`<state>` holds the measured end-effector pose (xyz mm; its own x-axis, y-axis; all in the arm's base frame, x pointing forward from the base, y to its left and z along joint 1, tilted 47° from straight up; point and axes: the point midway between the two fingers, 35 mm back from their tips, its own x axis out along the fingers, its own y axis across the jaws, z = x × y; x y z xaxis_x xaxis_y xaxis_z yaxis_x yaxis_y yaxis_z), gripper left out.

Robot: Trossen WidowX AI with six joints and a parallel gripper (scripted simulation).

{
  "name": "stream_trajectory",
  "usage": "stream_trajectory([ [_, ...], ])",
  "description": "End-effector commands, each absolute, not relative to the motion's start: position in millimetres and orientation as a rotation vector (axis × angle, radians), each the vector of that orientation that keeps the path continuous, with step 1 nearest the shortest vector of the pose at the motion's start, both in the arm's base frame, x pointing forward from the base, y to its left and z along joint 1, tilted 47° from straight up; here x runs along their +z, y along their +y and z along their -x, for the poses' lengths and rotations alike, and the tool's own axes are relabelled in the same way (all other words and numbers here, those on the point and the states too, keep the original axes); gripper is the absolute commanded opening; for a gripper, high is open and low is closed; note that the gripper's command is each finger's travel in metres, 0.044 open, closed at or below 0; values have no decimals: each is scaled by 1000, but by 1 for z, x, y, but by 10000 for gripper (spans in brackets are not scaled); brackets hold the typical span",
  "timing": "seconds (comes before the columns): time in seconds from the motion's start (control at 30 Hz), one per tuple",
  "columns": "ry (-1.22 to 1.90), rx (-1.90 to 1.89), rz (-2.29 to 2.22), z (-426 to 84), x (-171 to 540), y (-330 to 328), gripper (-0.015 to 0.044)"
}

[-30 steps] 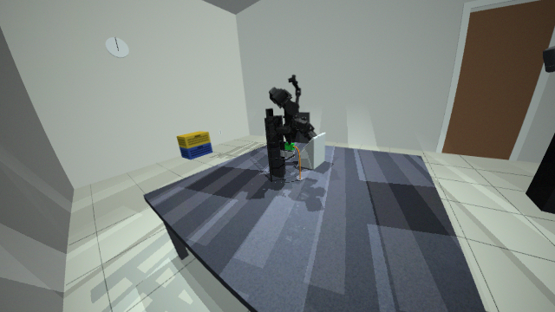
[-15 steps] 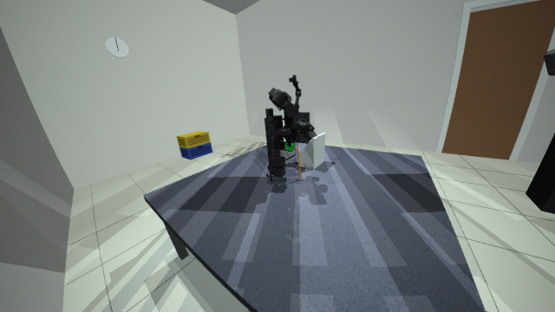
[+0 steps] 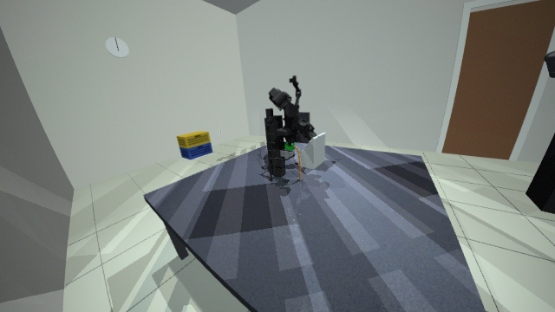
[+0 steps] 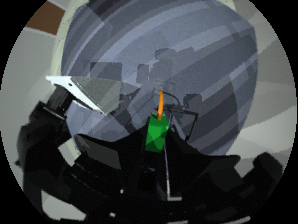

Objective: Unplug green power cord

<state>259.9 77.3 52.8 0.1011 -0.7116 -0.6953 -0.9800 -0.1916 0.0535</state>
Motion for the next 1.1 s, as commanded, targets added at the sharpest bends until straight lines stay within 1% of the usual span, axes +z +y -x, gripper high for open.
stream_trajectory([
  [0.0,1644,845,1958,-260,48,83,0],
  [0.87,1643,850,1960,-252,21,115,0],
  [1.07,1643,853,1967,-253,24,110,157],
])
